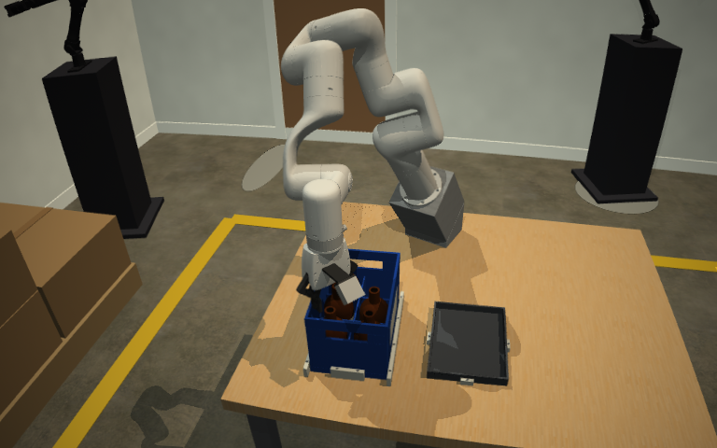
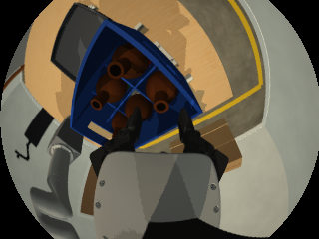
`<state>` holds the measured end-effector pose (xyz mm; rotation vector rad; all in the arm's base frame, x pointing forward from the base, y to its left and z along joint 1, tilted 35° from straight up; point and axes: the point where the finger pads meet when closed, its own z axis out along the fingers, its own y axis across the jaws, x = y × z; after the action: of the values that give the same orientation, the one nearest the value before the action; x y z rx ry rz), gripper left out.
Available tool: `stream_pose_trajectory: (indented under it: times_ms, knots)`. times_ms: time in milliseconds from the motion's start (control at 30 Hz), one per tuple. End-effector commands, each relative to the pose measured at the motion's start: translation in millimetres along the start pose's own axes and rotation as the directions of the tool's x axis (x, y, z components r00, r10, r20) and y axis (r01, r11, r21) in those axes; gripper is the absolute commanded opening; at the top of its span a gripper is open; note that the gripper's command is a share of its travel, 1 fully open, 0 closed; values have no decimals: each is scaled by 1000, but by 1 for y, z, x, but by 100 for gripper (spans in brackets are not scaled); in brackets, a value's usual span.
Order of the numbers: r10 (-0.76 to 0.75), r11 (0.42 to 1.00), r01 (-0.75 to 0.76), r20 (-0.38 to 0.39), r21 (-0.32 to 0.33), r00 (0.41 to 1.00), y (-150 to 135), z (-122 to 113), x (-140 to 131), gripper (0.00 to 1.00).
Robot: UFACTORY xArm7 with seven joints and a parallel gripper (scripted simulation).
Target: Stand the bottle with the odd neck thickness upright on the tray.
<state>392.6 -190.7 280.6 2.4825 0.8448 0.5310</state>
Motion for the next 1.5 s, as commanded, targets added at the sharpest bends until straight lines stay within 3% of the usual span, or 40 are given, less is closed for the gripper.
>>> stream_pose_trajectory:
  times_ms: [0,1467]
  knots:
    - [0,1000,0,-2,-3,1000,1,-1,1,65]
    - [0,1000,0,-2,-3,1000,2,8,1,65]
